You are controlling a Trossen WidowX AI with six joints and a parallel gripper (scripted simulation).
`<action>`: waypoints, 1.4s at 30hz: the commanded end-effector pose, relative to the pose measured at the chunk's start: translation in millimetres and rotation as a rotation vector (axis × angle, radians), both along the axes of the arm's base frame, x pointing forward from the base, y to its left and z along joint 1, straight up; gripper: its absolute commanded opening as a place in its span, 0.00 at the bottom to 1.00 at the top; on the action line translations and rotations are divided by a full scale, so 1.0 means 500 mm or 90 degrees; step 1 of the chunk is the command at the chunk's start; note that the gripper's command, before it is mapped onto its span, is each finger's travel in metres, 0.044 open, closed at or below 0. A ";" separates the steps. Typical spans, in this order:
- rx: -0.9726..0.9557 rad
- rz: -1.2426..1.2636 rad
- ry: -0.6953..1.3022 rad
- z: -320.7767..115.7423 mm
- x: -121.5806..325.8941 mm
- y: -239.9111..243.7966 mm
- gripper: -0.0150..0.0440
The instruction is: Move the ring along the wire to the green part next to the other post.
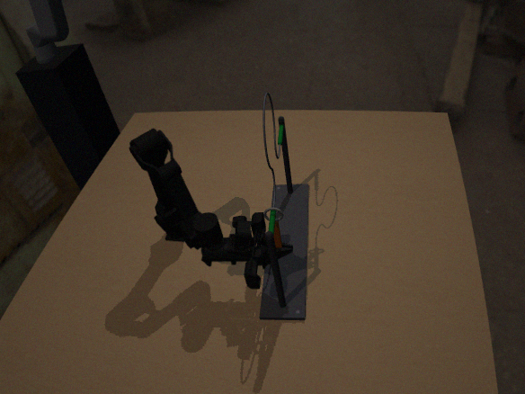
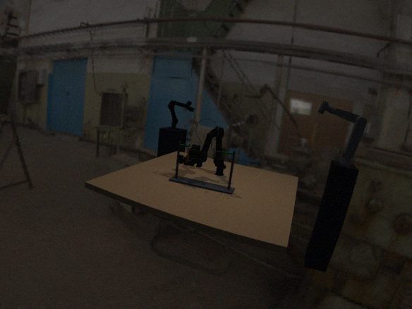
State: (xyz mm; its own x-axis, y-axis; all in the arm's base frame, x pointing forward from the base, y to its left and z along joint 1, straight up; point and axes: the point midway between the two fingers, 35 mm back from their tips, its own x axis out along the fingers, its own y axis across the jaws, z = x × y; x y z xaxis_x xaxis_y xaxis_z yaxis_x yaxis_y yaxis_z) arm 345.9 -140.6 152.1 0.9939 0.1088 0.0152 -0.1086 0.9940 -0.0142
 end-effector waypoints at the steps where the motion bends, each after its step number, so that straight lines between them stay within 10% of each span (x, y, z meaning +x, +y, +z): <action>1: 0.000 -0.002 -0.002 0.004 -0.002 0.008 0.00; 42: 0.140 0.003 0.013 0.009 -0.015 0.139 0.00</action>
State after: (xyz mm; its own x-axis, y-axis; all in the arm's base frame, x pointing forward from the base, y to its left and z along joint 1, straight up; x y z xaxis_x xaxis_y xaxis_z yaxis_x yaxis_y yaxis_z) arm 340.3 -78.4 153.8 0.9936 0.1118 0.0148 -0.1127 0.9795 0.1671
